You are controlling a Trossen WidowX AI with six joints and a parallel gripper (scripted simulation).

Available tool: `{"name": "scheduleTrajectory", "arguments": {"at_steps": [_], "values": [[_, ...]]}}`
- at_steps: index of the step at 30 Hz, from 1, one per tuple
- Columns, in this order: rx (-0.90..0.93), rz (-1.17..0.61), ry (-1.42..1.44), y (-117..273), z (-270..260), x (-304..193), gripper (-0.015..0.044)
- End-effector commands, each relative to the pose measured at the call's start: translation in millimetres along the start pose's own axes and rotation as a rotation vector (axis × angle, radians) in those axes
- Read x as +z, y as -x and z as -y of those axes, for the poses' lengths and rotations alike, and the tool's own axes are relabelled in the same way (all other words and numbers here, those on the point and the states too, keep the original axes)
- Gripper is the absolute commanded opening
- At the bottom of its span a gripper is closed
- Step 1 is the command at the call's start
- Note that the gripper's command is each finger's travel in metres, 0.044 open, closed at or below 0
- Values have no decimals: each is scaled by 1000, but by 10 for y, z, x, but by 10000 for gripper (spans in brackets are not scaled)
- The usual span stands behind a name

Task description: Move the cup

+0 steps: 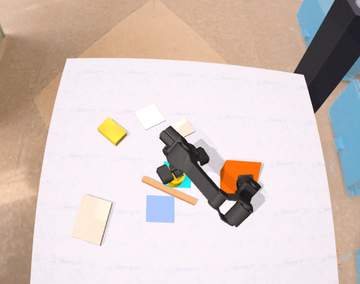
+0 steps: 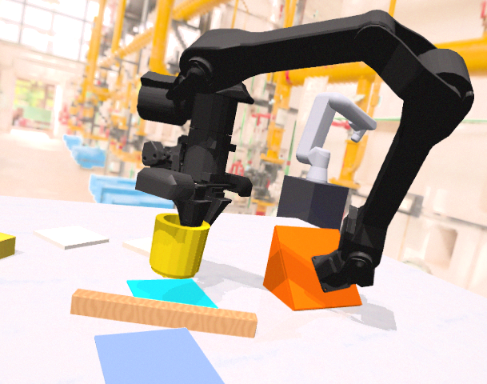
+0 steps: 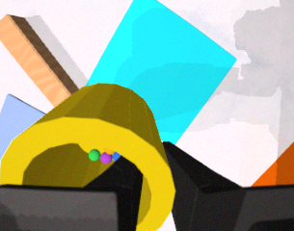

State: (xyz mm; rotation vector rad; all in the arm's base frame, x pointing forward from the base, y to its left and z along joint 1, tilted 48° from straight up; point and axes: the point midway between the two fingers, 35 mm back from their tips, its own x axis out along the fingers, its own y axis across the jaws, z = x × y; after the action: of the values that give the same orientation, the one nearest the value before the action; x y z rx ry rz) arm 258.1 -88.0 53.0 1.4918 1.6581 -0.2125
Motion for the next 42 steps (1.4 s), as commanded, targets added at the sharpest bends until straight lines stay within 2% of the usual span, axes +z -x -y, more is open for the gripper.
{"name": "scheduleTrajectory", "arguments": {"at_steps": [1,13,42], "values": [[-3,-5,-2,-16,120,79,0],[-3,-5,-2,-29,405,274,0],[-3,-5,-2,-359,403,282,0]]}}
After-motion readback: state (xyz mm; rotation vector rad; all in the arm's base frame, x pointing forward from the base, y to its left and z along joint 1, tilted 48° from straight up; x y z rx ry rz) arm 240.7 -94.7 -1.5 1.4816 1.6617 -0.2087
